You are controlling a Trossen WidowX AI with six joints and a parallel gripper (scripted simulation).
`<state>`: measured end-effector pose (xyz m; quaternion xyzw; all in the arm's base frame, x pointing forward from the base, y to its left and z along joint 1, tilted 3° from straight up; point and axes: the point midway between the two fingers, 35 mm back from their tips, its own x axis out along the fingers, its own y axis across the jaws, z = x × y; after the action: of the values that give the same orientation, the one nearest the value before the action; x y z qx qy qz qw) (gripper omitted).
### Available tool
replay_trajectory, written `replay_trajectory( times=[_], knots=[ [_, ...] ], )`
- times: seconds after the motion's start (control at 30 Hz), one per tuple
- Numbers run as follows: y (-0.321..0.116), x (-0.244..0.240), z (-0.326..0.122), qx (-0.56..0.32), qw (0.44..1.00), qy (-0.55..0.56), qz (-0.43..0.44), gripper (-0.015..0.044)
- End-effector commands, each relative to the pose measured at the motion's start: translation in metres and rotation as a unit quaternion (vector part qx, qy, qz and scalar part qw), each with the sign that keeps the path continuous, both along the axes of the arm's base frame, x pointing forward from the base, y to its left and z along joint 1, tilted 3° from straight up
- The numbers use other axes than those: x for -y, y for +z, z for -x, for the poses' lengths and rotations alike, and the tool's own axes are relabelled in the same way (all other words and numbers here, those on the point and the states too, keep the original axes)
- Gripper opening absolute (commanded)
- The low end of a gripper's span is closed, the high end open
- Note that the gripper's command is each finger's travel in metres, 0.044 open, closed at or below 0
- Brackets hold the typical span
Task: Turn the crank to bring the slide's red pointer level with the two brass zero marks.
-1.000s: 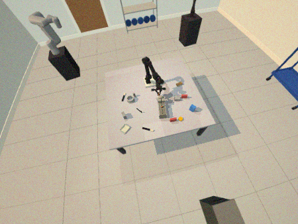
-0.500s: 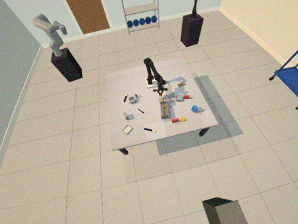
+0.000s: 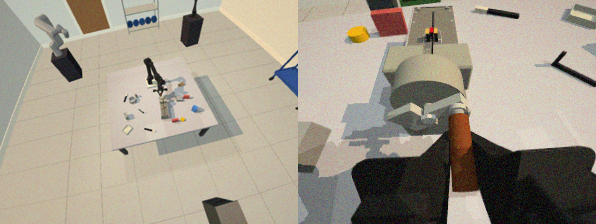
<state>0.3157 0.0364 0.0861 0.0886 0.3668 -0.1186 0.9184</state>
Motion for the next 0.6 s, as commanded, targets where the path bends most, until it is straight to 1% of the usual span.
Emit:
replay_trajectory(
  times=[0.0, 0.57],
  knots=[
    [-0.007, 0.003, 0.001, -0.005, 1.0, -0.002, 0.002, 0.0],
    [-0.018, 0.004, 0.001, -0.005, 1.0, -0.002, 0.002, 0.0]
  ],
)
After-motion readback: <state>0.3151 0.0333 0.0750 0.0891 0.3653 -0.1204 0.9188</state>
